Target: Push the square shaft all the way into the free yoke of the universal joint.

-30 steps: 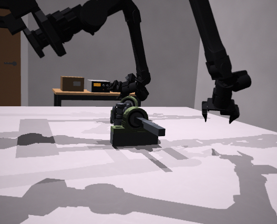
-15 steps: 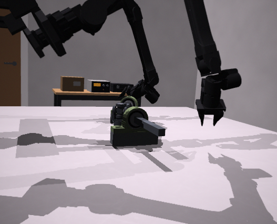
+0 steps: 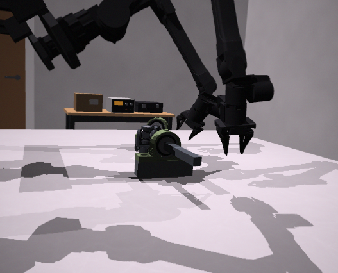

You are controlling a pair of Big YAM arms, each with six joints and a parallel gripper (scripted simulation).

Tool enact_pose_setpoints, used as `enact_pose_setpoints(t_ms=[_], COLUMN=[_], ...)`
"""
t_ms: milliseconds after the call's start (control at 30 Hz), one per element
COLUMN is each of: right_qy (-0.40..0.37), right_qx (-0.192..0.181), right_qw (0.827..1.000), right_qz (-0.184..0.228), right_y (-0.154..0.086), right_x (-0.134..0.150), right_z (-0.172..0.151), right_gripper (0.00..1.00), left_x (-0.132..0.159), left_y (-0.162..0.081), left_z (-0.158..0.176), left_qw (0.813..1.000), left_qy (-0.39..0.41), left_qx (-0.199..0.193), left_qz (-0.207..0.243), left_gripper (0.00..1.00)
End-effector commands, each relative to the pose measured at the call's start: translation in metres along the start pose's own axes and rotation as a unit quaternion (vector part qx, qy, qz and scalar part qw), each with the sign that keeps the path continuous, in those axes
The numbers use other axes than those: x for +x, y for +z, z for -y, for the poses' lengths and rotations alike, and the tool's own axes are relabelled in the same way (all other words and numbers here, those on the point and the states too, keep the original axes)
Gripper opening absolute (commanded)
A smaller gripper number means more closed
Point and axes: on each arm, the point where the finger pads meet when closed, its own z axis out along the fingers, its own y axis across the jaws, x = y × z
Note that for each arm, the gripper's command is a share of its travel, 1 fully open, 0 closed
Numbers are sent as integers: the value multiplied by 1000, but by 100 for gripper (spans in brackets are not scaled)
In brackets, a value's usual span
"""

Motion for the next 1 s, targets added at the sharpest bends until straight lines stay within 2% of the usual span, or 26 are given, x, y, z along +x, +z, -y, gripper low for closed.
enact_pose_setpoints(t_ms=[0, 100, 167, 200, 267, 367, 500, 667, 733, 767, 833, 967], right_qy=[-54, -67, -67, -76, -89, -99, -116, -135, -135, -136, -127, -119], right_qx=[17, 10, 10, 7, -1, -9, -31, -45, -45, -48, -50, -53], right_qw=[998, 997, 997, 996, 994, 992, 988, 985, 985, 984, 985, 986], right_qz=[-23, -42, -42, -49, -66, -82, -92, -100, -100, -101, -103, -104], right_y=[-17, -25, -25, -28, -35, -43, -47, -58, -58, -56, -60, -57], right_x=[15, 26, 26, 29, 38, 47, 56, 62, 62, 64, 64, 66], right_z=[-4, -22, -22, -28, -45, -62, -90, -114, -114, -114, -122, -122], right_gripper=[47, 47, 47, 47, 47, 47, 47, 47, 47, 47, 47, 47], left_x=[17, 53, 53, 61, 101, 136, 179, 233, 233, 243, 257, 280], left_y=[-25, -36, -36, -34, -45, -48, -51, -59, -59, -59, -58, -63], left_z=[43, 57, 57, 58, 70, 71, 67, 57, 57, 52, 44, 34], left_qw=[993, 981, 981, 974, 953, 927, 876, 787, 787, 764, 733, 689], left_qy=[109, 190, 190, 222, 298, 368, 471, 600, 600, 626, 658, 698], left_qx=[43, 44, 44, 37, 39, 29, 15, -4, -4, -11, -23, -34], left_qz=[-5, -25, -25, -30, -48, -71, -102, -142, -142, -153, -172, -192], left_gripper=[75, 75, 75, 75, 75, 75, 75, 75, 75, 75, 75, 75])
